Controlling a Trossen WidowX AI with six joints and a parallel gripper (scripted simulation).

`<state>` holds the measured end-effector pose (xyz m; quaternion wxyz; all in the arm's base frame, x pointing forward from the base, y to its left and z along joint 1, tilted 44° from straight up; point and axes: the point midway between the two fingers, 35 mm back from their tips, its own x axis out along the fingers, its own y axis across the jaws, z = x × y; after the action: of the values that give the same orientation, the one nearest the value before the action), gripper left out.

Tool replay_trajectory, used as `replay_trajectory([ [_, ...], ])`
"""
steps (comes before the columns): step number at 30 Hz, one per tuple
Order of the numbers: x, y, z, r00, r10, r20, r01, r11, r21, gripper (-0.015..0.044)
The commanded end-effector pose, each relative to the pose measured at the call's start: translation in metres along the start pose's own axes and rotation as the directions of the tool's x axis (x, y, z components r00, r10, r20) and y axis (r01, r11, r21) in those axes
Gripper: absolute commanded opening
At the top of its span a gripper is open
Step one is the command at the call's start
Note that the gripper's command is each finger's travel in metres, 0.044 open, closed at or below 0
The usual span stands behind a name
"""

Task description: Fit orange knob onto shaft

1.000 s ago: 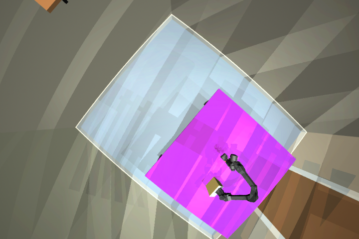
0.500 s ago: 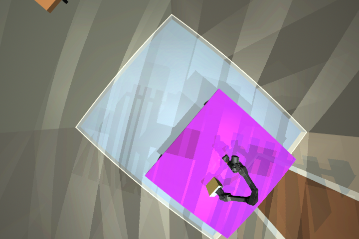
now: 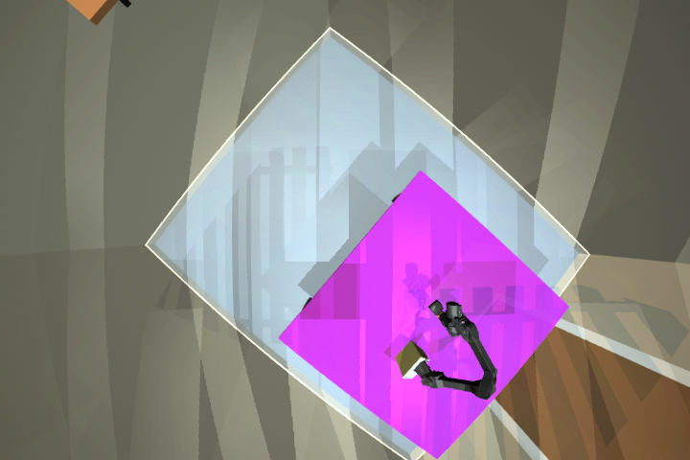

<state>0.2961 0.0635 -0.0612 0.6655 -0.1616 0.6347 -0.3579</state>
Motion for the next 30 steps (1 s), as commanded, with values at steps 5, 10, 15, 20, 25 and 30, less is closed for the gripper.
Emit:
replay_trajectory([
  [5, 0.000, -0.013, 0.013, 1.000, 0.018, 0.001, -0.018, 1.000, 0.006, 0.0000],
  [10, 0.003, -0.025, 0.022, 1.000, 0.025, 0.001, -0.025, 1.000, 0.004, 0.0000],
  [15, 0.006, -0.036, 0.031, 1.000, 0.030, 0.001, -0.030, 1.000, 0.003, 0.0000],
  [20, 0.010, -0.048, 0.039, 0.999, 0.033, 0.001, -0.033, 0.999, 0.003, 0.0000],
  [25, 0.013, -0.061, 0.047, 0.999, 0.036, 0.002, -0.036, 0.999, 0.004, 0.0000],
  [30, 0.017, -0.074, 0.054, 0.999, 0.037, 0.003, -0.037, 0.999, 0.005, 0.0000],
])
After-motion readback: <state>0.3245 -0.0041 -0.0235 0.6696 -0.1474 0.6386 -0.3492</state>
